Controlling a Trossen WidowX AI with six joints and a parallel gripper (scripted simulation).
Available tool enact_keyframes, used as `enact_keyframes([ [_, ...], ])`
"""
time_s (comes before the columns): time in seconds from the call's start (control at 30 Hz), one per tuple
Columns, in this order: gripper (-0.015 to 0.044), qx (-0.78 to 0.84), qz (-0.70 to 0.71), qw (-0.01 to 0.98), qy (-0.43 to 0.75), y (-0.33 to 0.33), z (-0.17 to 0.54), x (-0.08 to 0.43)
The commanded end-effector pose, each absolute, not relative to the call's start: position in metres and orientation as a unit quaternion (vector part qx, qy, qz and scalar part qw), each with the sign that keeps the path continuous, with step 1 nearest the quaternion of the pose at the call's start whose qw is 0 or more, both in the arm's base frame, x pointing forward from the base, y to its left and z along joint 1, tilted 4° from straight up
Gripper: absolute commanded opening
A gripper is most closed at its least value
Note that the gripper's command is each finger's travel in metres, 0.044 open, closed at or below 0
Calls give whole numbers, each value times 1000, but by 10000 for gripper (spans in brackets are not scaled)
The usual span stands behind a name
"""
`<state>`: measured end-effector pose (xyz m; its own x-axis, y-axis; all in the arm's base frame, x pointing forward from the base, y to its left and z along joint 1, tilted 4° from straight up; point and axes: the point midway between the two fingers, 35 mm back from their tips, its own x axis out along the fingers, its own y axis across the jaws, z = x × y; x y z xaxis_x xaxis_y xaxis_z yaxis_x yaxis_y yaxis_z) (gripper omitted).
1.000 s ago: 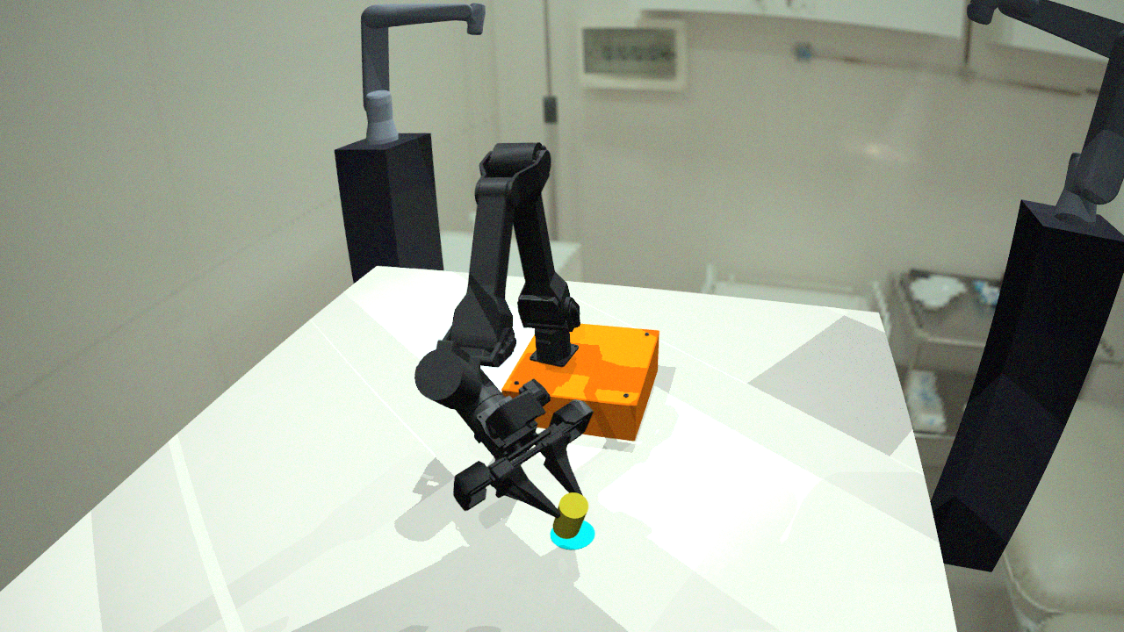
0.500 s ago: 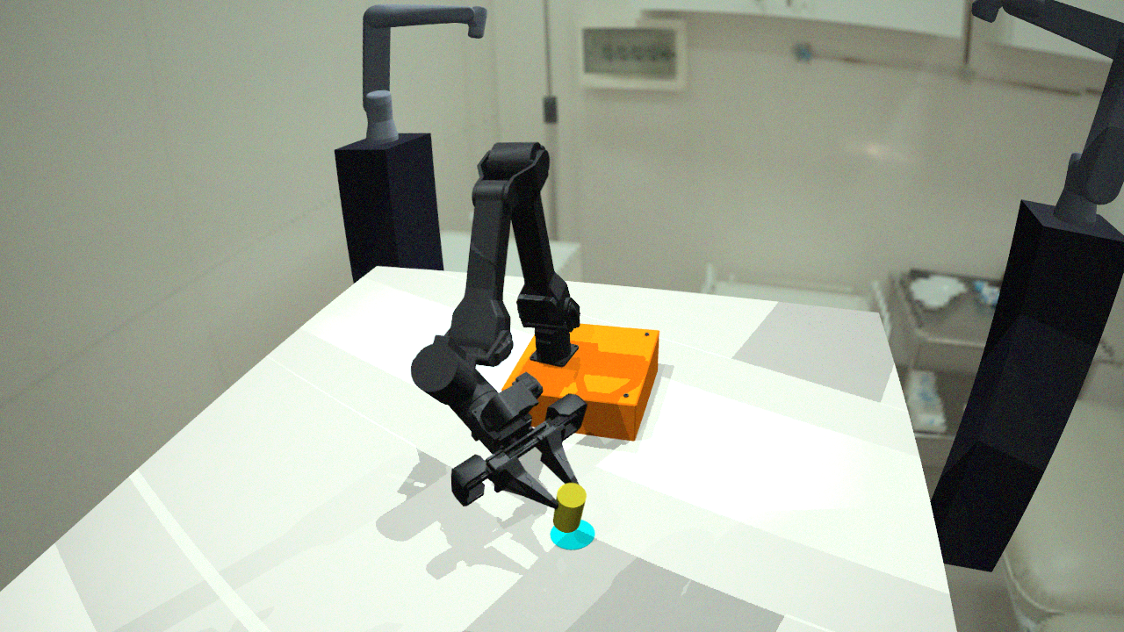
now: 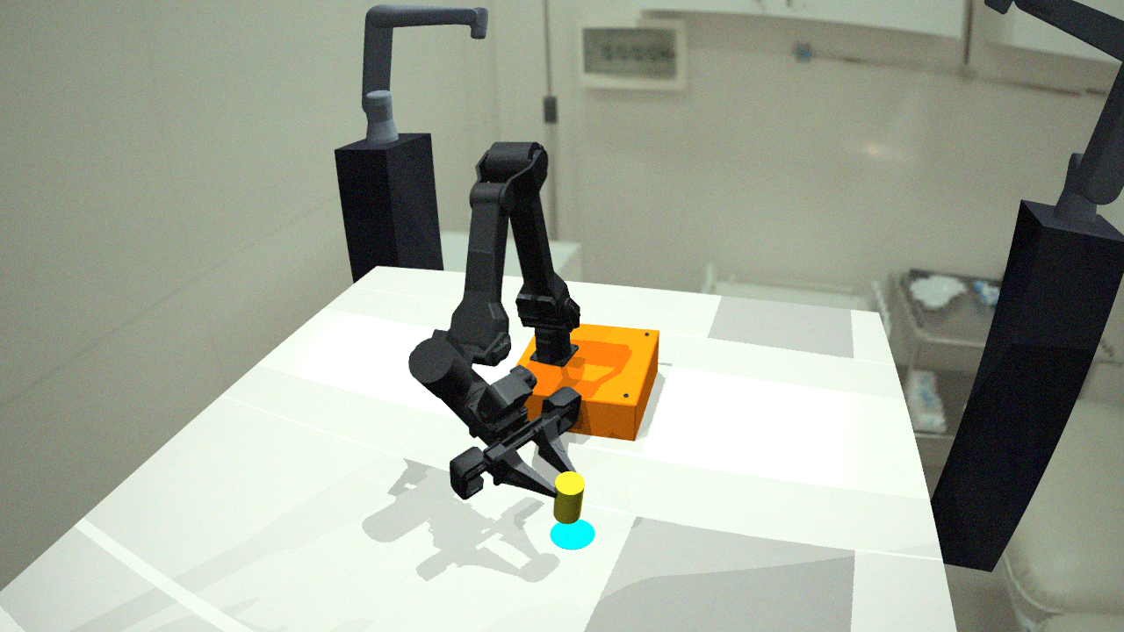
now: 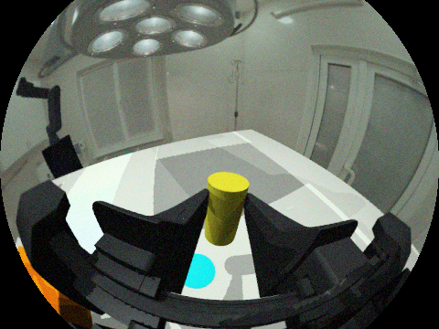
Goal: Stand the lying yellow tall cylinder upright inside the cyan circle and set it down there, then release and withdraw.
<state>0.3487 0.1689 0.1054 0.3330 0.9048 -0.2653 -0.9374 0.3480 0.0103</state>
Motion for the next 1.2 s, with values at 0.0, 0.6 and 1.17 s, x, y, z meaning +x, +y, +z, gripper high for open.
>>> enact_keyframes([
  [0.0, 105, -68, 571, 811, 106, 167, 105, 345],
  [0.6, 105, -59, 589, 804, 64, 158, 110, 329],
  [1.17, 105, -56, 606, 793, 27, 150, 114, 311],
])
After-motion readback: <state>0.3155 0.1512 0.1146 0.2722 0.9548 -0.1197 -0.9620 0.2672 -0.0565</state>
